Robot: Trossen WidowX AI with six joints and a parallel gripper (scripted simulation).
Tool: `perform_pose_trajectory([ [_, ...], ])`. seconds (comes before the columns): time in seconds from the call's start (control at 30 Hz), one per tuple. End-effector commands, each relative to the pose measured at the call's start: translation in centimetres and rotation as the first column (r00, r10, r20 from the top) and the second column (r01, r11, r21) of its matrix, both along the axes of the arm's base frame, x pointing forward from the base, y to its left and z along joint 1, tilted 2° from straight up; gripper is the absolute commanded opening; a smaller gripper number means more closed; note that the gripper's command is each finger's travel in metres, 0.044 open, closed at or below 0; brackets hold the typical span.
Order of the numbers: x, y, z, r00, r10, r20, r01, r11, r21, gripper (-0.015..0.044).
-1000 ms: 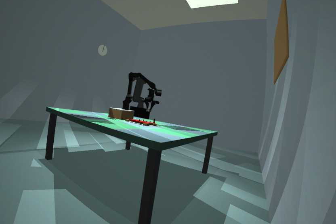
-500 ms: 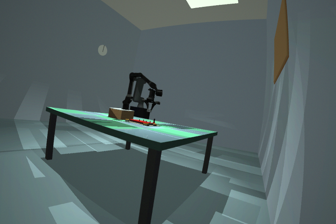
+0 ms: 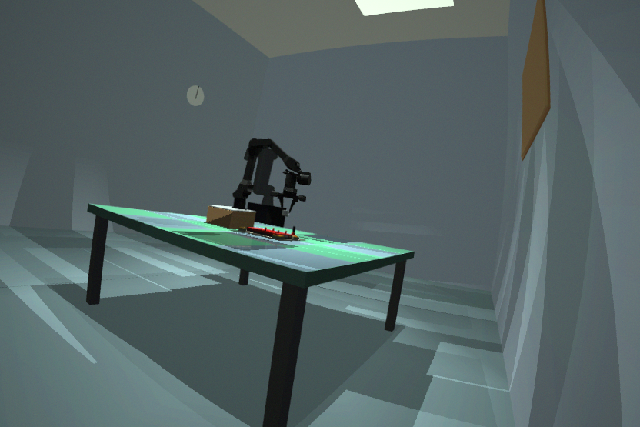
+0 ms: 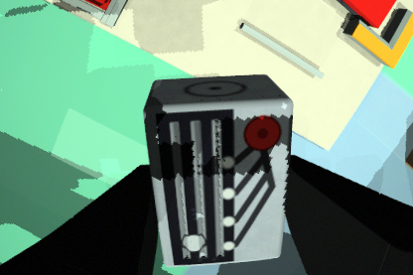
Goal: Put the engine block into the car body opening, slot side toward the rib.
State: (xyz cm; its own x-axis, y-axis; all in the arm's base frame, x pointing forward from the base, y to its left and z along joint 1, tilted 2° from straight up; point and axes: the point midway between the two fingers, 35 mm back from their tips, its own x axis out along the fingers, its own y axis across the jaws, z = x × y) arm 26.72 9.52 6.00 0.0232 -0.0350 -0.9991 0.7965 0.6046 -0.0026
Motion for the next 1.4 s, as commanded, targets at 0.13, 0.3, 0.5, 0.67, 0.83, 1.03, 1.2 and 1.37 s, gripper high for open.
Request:
perform_pose_trajectory([
  [0.13, 1.7, -1.7, -0.6, 0.990, 0.143, -0.001, -0.143, 0.990, -0.002, 0.0000],
  [0.3, 2.6, -2.8, -1.0, 0.974, 0.226, -0.004, -0.226, 0.974, -0.004, 0.0000],
  [0.5, 3.6, -4.2, -1.5, 0.946, 0.323, -0.008, -0.323, 0.946, -0.007, 0.0000],
  [0.67, 4.4, -5.4, -2.0, 0.916, 0.401, -0.011, -0.401, 0.916, -0.010, 0.0000],
  [0.83, 5.0, -6.7, -2.4, 0.879, 0.477, -0.015, -0.477, 0.879, -0.012, 0.0000],
  [1.03, 5.8, -8.3, -3.0, 0.826, 0.563, -0.020, -0.563, 0.826, -0.014, 0.0000],
  [1.2, 6.4, -9.7, -3.5, 0.776, 0.630, -0.025, -0.631, 0.776, -0.015, 0.0000],
  [1.37, 6.8, -11.1, -4.0, 0.720, 0.693, -0.030, -0.694, 0.720, -0.016, 0.0000],
])
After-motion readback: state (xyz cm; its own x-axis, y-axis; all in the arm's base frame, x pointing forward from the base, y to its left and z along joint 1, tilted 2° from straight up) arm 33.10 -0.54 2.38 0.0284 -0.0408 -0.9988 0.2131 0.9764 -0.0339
